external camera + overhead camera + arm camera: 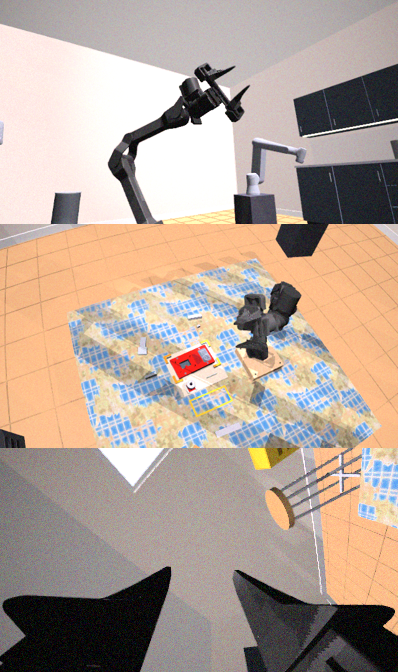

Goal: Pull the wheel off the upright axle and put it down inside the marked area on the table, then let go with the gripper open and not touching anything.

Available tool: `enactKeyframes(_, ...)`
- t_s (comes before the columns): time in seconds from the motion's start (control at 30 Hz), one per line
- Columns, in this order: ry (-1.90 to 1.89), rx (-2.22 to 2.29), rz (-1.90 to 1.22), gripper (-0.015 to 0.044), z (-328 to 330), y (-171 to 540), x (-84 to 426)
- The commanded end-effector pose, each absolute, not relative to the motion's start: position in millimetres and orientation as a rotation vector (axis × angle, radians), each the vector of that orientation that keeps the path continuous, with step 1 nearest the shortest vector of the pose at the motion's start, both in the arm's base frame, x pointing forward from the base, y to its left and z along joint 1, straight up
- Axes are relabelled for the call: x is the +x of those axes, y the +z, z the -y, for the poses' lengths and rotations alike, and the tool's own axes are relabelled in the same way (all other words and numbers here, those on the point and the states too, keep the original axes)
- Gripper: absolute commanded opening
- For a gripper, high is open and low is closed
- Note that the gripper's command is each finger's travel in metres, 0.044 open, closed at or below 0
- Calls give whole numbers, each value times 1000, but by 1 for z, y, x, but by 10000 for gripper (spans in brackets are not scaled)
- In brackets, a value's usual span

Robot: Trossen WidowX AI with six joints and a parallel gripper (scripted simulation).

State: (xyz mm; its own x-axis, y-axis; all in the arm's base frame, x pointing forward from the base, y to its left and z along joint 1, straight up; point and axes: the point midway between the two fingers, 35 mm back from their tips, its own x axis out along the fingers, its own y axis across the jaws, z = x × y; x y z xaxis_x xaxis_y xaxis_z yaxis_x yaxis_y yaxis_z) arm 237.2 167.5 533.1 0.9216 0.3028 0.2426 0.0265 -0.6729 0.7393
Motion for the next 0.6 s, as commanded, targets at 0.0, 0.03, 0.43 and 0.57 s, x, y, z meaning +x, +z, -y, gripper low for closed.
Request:
enactKeyframes(0.0, 298, 2115, -297, 300, -189, 495, 269)
enactKeyframes(0.03, 264, 2080, -312, 300, -192, 486, 276)
enactKeyframes(0.43, -151, 1716, -497, 300, -195, 362, 348)
enactKeyframes(0.57, -289, 1598, -594, 300, -189, 318, 362)
